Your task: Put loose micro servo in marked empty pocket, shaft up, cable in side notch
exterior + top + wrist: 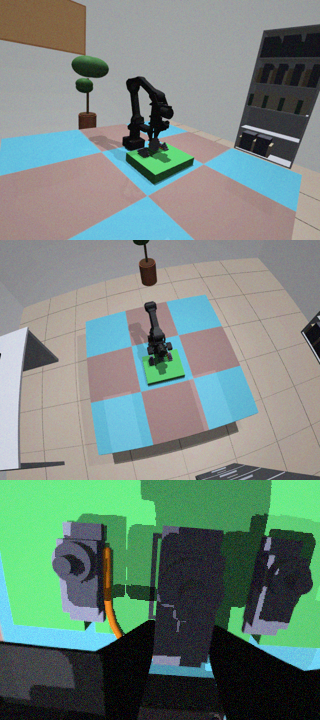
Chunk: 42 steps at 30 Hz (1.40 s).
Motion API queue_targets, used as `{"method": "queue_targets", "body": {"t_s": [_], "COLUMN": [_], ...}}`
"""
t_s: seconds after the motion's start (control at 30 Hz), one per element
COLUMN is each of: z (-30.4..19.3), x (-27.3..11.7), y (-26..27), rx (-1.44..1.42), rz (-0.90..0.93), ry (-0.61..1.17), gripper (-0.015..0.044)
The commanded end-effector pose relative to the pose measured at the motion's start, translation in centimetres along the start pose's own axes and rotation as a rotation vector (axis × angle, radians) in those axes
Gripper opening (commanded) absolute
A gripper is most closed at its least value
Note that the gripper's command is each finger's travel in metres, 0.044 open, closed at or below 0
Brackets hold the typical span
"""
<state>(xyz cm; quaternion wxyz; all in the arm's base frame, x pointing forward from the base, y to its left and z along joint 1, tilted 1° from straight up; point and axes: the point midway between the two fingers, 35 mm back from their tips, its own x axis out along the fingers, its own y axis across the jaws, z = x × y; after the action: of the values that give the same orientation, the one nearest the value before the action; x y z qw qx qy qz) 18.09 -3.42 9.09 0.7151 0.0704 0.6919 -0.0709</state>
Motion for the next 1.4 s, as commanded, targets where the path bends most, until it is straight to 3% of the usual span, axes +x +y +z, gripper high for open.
{"method": "queue_targets", "body": {"t_s": [0.0,1.37], "z": [0.1,0.1], "x": [0.1,3.3], "y": [0.0,0.0], "rx": [-0.001,-0.001], "rz": [0.002,0.002], "ry": [-0.001,-0.001], "gripper": [0.0000,0.0000]}}
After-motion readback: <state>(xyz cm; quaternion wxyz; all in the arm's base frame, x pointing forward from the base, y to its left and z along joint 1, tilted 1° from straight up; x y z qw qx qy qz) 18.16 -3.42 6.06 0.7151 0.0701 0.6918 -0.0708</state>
